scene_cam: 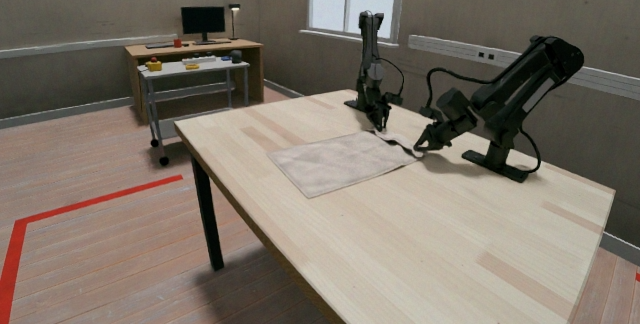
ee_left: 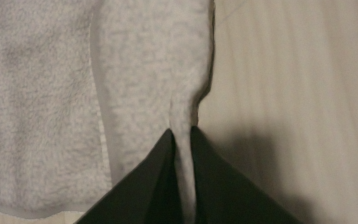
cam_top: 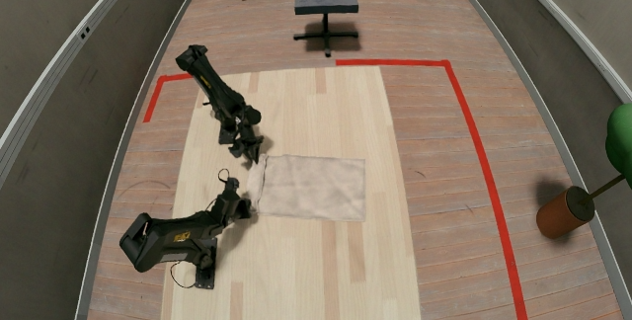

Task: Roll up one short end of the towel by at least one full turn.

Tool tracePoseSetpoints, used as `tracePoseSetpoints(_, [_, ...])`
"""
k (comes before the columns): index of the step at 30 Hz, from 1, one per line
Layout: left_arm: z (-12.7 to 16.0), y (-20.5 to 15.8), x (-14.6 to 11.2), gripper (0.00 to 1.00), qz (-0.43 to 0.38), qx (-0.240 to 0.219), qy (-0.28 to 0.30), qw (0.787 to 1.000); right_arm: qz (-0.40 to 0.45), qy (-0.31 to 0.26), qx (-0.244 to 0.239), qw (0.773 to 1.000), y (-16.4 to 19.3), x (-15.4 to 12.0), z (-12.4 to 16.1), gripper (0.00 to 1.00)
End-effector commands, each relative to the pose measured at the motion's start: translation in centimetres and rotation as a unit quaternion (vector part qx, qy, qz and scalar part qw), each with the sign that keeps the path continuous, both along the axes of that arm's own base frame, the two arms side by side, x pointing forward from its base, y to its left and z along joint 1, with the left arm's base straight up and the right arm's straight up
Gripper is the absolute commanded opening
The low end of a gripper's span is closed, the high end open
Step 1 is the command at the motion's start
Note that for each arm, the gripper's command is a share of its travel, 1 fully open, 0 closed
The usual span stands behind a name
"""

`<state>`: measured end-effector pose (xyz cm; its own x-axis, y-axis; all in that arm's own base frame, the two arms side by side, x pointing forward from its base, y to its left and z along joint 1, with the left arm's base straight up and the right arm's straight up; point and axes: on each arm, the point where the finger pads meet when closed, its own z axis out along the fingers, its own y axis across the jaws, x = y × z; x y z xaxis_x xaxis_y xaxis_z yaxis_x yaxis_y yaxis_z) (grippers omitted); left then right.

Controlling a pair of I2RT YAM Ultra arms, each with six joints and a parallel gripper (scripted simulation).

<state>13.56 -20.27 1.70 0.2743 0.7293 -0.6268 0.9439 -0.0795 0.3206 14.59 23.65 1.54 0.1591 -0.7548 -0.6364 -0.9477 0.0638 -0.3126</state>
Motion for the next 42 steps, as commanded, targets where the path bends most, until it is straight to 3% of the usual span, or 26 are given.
tracePoseSetpoints(1, [-0.7,0.8,-1.8,0.1,0.003,0.015,0.031,0.999,0.0,0.029,-0.015,0.999,-1.0,-2.0,-1.0,0.14])
tracePoseSetpoints(7, [-0.7,0.8,-2.0,0.1,0.003,0.015,0.034,0.999,0.0,0.032,-0.015,0.999,-1.0,-2.2,-1.0,0.14])
tracePoseSetpoints(15, [0.1,0.8,-2.0,0.1,0.003,0.019,0.08,0.997,0.001,0.078,-0.013,0.997,-1.0,-2.1,-0.2,0.14])
tracePoseSetpoints(24, [2.4,0.8,-1.3,0.1,0.001,0.032,0.23,0.973,0.004,0.228,-0.004,0.974,-1.0,-1.4,2.2,0.14])
tracePoseSetpoints(30, [4.2,0.7,0.0,0.1,-0.001,0.043,0.363,0.931,0.006,0.362,0.004,0.932,-1.1,-0.1,4.1,0.14])
tracePoseSetpoints(32, [4.2,0.7,0.0,0.1,-0.001,0.043,0.363,0.931,0.006,0.362,0.004,0.932,-1.1,-0.1,4.1,0.14])
tracePoseSetpoints(37, [5.4,0.5,1.6,0.1,-0.002,0.053,0.481,0.875,0.008,0.481,0.012,0.877,-1.2,1.5,5.3,0.14])
tracePoseSetpoints(42, [6.0,0.4,3.6,0.1,-0.004,0.062,0.597,0.8,0.008,0.592,0.02,0.805,-1.3,3.5,5.9,0.14])
